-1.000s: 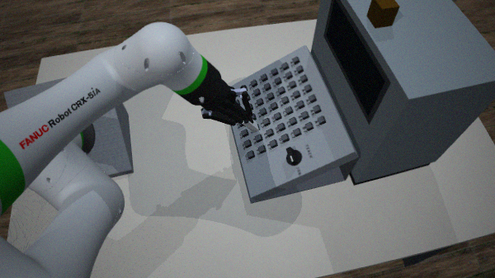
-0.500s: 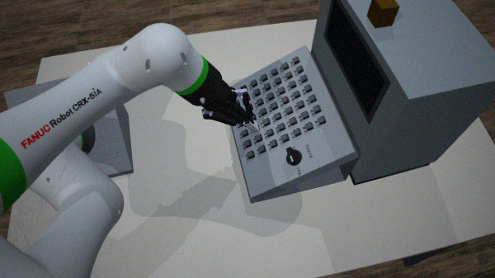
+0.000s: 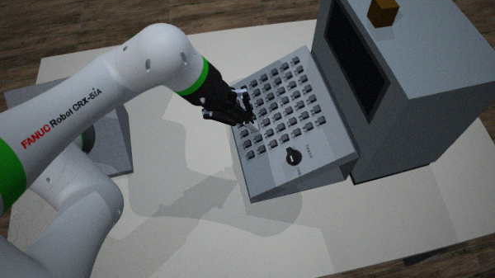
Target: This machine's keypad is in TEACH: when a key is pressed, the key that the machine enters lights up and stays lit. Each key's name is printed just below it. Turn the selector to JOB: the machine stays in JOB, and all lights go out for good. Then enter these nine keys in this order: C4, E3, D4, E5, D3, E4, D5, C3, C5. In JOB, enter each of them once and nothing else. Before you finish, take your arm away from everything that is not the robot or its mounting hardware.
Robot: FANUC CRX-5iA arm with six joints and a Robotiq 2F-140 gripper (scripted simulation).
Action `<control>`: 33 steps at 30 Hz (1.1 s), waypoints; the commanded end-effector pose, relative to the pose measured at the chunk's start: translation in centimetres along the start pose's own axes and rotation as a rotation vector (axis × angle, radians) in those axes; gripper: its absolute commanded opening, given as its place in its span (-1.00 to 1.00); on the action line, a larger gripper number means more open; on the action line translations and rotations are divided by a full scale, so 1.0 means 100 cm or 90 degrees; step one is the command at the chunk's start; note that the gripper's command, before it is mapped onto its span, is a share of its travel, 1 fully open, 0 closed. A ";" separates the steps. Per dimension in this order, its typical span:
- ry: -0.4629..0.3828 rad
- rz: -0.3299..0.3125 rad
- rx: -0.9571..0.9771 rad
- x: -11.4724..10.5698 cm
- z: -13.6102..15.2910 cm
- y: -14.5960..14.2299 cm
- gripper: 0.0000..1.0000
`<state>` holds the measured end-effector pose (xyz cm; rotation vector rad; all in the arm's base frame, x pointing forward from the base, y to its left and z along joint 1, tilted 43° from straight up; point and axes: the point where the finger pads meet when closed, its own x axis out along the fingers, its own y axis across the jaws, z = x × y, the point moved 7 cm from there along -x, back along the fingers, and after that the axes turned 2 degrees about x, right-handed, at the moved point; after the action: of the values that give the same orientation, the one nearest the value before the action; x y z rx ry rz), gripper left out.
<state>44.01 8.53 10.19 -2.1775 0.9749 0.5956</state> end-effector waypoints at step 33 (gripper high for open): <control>0.000 0.000 0.000 -0.029 0.000 0.000 -1.00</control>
<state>42.51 9.69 11.73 -2.1774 0.9747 0.5956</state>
